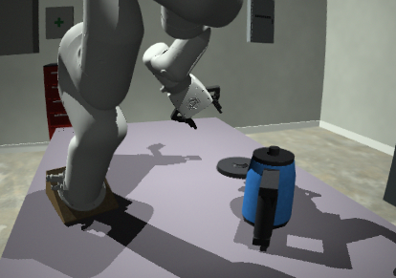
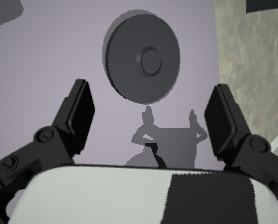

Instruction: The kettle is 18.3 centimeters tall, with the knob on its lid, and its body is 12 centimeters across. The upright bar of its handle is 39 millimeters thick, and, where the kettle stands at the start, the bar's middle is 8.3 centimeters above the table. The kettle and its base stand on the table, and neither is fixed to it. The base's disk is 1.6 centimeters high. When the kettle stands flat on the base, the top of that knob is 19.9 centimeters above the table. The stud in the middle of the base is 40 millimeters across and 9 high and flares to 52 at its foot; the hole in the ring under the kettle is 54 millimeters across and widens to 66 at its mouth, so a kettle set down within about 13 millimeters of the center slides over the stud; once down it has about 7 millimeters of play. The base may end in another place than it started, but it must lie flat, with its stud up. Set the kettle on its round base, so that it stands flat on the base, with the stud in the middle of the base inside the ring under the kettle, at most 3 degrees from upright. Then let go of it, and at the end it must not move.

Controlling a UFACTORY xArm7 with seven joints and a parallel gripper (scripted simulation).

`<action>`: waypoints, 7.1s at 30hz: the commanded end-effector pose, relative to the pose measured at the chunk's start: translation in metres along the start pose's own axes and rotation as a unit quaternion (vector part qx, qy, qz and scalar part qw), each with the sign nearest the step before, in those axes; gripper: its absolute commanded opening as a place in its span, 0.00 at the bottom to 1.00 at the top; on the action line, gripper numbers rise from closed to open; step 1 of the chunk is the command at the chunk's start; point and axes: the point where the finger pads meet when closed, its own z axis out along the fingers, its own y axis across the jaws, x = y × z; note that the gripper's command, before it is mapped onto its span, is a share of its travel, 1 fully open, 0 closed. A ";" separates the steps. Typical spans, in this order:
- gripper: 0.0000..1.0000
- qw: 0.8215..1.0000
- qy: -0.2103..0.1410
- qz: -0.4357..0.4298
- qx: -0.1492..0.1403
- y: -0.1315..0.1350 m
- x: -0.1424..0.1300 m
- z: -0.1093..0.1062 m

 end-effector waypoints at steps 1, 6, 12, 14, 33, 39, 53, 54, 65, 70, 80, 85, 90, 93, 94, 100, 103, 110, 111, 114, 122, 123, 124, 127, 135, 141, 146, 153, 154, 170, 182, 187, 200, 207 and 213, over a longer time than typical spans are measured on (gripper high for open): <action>1.00 1.000 0.001 0.000 -0.001 0.001 0.001 -0.001; 1.00 1.000 0.001 0.000 -0.001 0.001 0.001 -0.001; 1.00 1.000 0.001 0.000 -0.001 0.001 0.001 -0.001; 1.00 1.000 0.001 0.000 -0.001 0.001 0.001 -0.001; 0.81 1.000 0.001 0.000 -0.001 0.035 0.026 -0.043; 0.81 1.000 0.001 0.000 -0.001 0.058 0.042 -0.071; 0.81 1.000 0.001 0.000 -0.001 0.079 0.057 -0.097; 0.81 1.000 0.001 0.000 -0.001 0.079 0.057 -0.097; 0.81 1.000 0.001 -0.002 -0.001 0.079 0.057 -0.097; 0.81 1.000 0.000 -0.003 -0.001 0.080 0.056 -0.097; 0.81 1.000 -0.004 -0.014 -0.002 0.082 0.054 -0.097; 0.81 1.000 -0.005 -0.019 -0.002 0.084 0.053 -0.097; 0.81 1.000 -0.009 -0.029 -0.003 0.086 0.050 -0.096; 0.81 0.999 -0.012 -0.036 -0.003 0.088 0.048 -0.096; 0.81 0.999 -0.013 -0.039 -0.003 0.089 0.048 -0.096; 0.81 0.998 -0.019 -0.057 -0.003 0.094 0.043 -0.096; 0.81 0.998 -0.021 -0.061 -0.003 0.095 0.042 -0.096; 0.81 0.996 -0.031 -0.089 -0.002 0.102 0.036 -0.095; 0.81 0.995 -0.032 -0.093 -0.002 0.103 0.034 -0.095; 0.81 0.994 -0.037 -0.107 -0.001 0.106 0.031 -0.095; 0.81 0.989 -0.048 -0.139 0.002 0.114 0.023 -0.095; 0.81 0.988 -0.050 -0.144 0.002 0.115 0.021 -0.095; 0.81 0.987 -0.052 -0.150 0.003 0.116 0.020 -0.095; 0.81 0.984 -0.058 -0.168 0.005 0.120 0.015 -0.095; 0.81 0.974 -0.073 -0.213 0.013 0.130 0.003 -0.095; 0.81 0.965 -0.084 -0.248 0.021 0.137 -0.007 -0.096; 0.81 0.953 -0.094 -0.285 0.031 0.145 -0.018 -0.097; 0.81 0.940 -0.104 -0.323 0.044 0.152 -0.030 -0.098; 0.81 0.937 -0.106 -0.331 0.046 0.153 -0.032 -0.098; 0.81 0.883 -0.124 -0.444 0.093 0.171 -0.068 -0.103; 0.81 0.820 -0.123 -0.540 0.144 0.183 -0.101 -0.110; 0.81 0.802 -0.120 -0.563 0.157 0.186 -0.109 -0.112; 0.81 0.717 -0.094 -0.657 0.215 0.193 -0.146 -0.122; 0.81 0.681 -0.077 -0.689 0.235 0.195 -0.159 -0.126; 0.81 0.637 -0.055 -0.724 0.257 0.195 -0.174 -0.131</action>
